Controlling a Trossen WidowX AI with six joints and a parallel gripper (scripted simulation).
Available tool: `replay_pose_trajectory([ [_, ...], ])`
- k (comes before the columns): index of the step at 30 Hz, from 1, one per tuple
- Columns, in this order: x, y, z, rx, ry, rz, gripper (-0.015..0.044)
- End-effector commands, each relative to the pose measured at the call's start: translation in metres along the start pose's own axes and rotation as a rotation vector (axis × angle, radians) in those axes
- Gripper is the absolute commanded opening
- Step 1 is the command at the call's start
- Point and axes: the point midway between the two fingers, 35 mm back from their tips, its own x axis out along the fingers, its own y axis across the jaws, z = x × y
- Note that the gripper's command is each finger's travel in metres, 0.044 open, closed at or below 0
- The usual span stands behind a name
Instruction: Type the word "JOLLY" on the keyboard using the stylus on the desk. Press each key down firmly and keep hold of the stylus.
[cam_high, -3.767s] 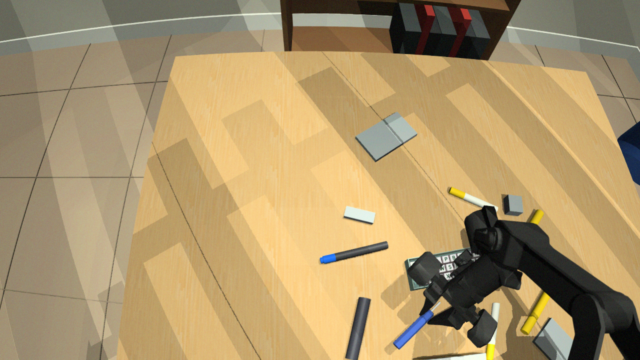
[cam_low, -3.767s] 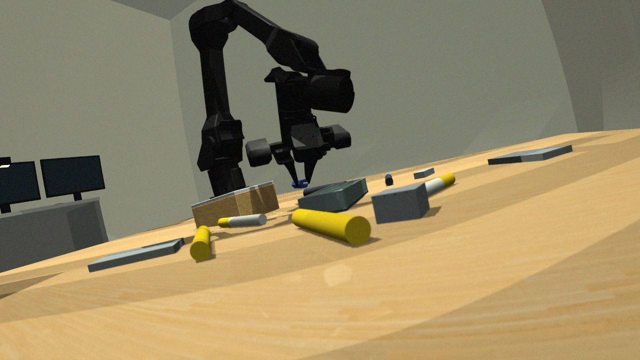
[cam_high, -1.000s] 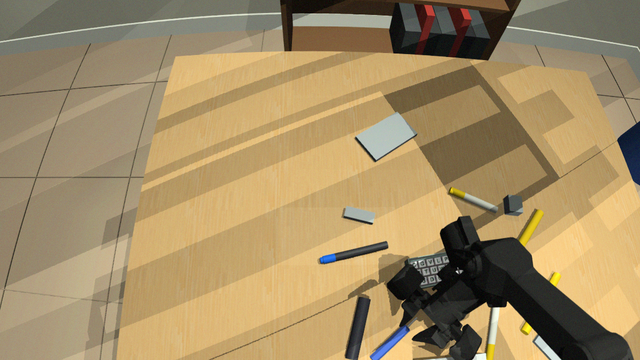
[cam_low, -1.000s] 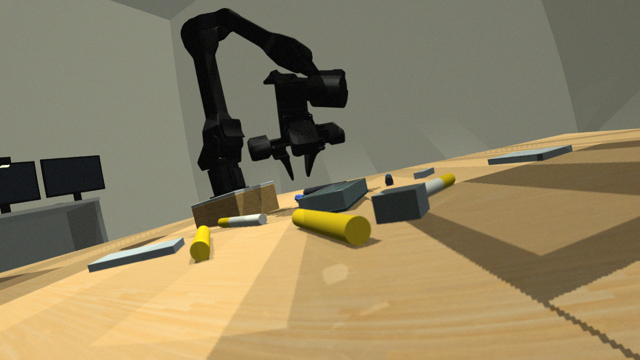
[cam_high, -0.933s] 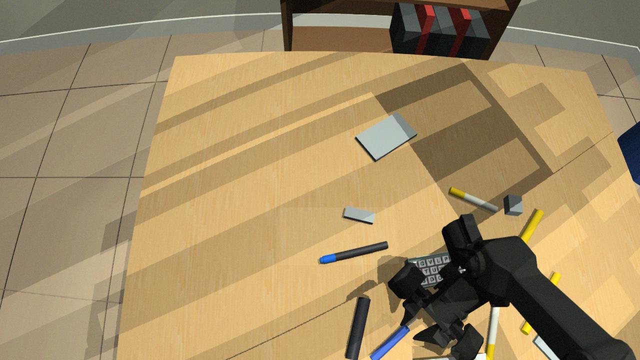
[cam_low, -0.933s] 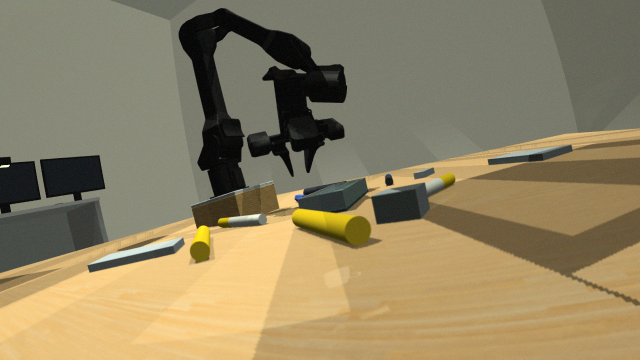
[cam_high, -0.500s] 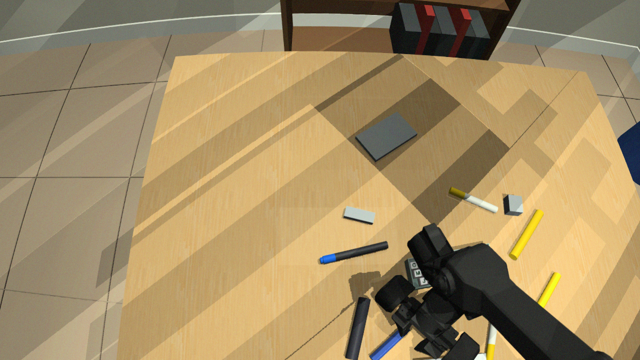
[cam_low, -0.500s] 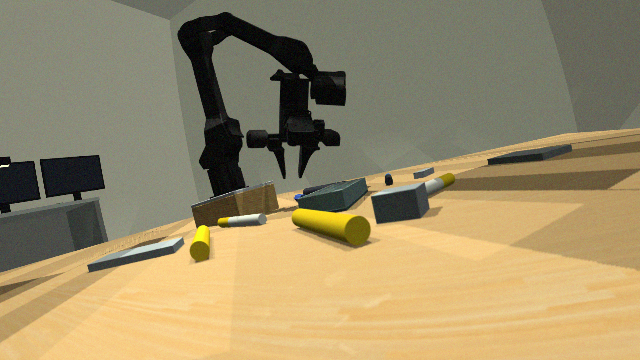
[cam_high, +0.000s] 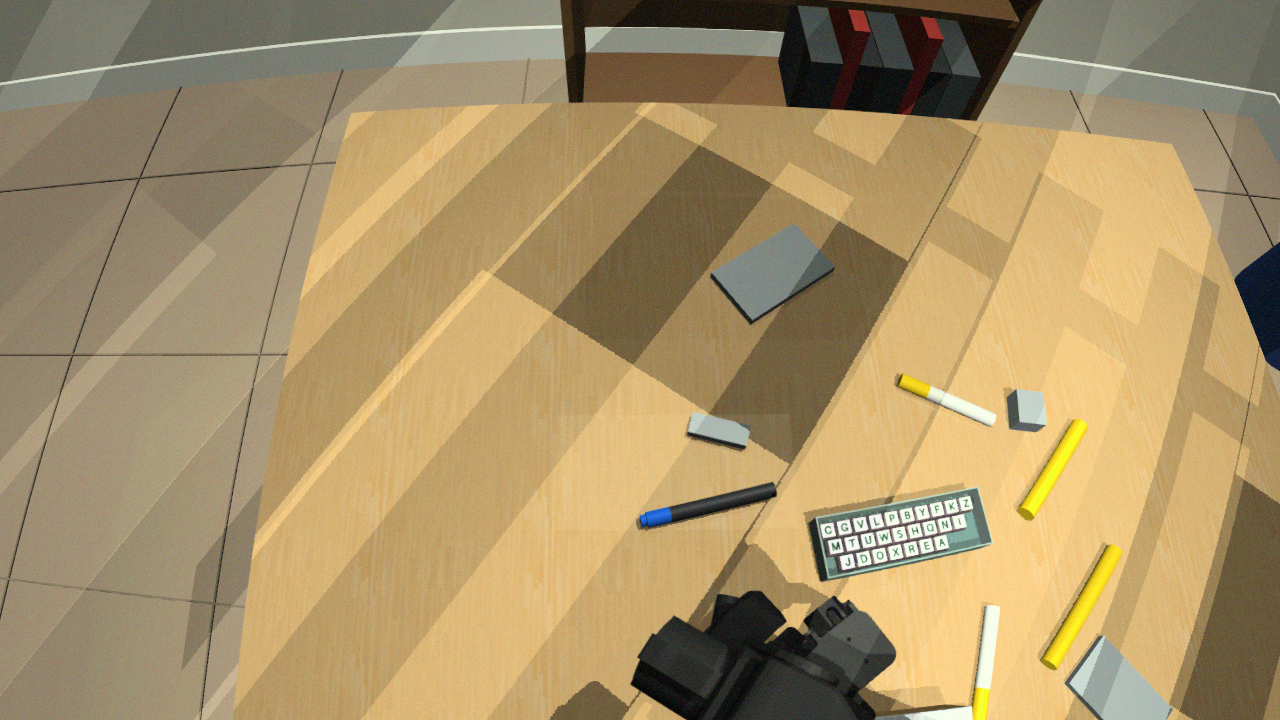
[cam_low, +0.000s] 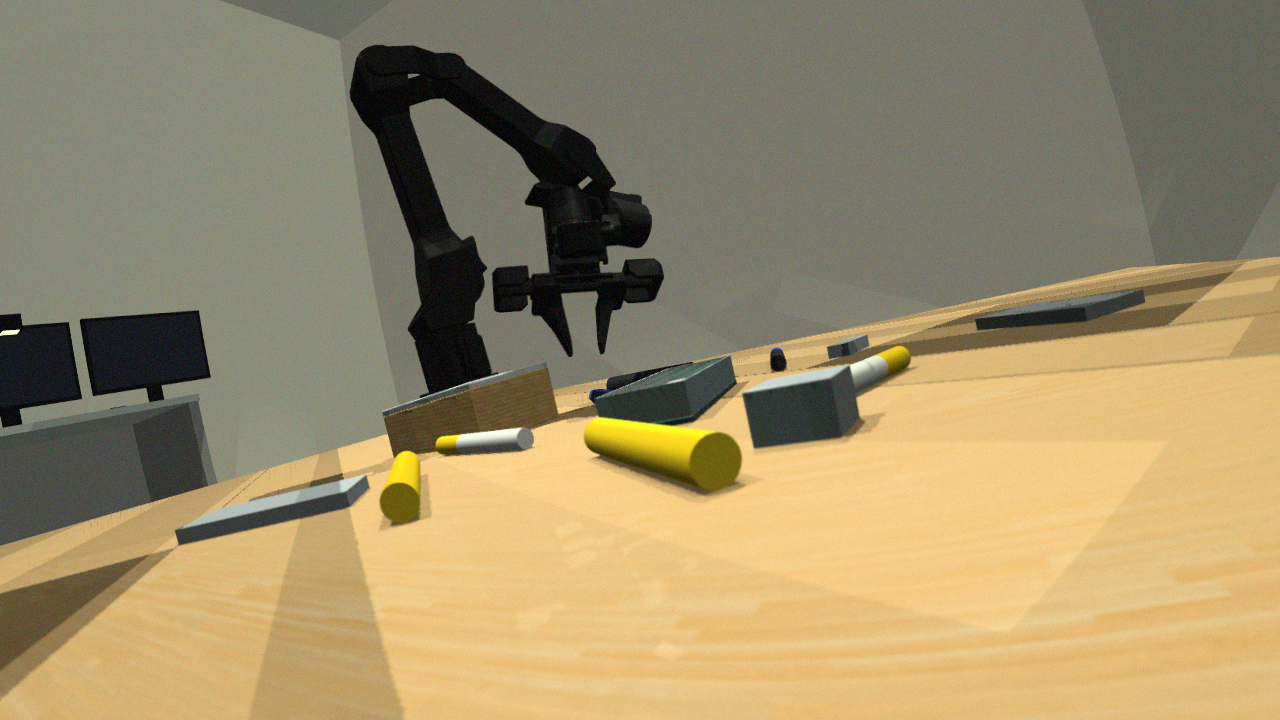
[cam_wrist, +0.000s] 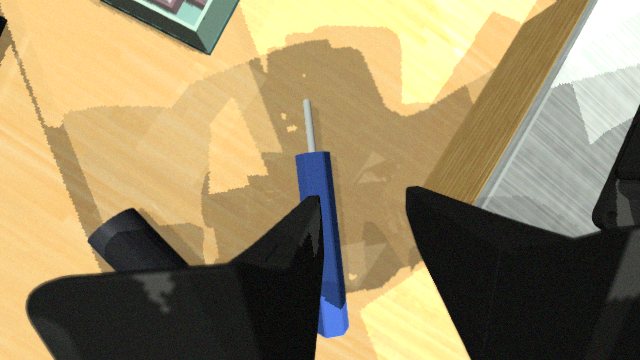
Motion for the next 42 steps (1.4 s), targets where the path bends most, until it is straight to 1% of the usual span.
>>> replay_pose_trajectory([
  [1,-0.009,0.005,-0.005,0.043,-0.129,0.129,0.0150],
  [10,-0.009,0.005,-0.005,0.045,-0.133,0.135,0.0150],
  [42,0.014,0.008,-0.016,0.045,-0.133,0.135,0.0150],
])
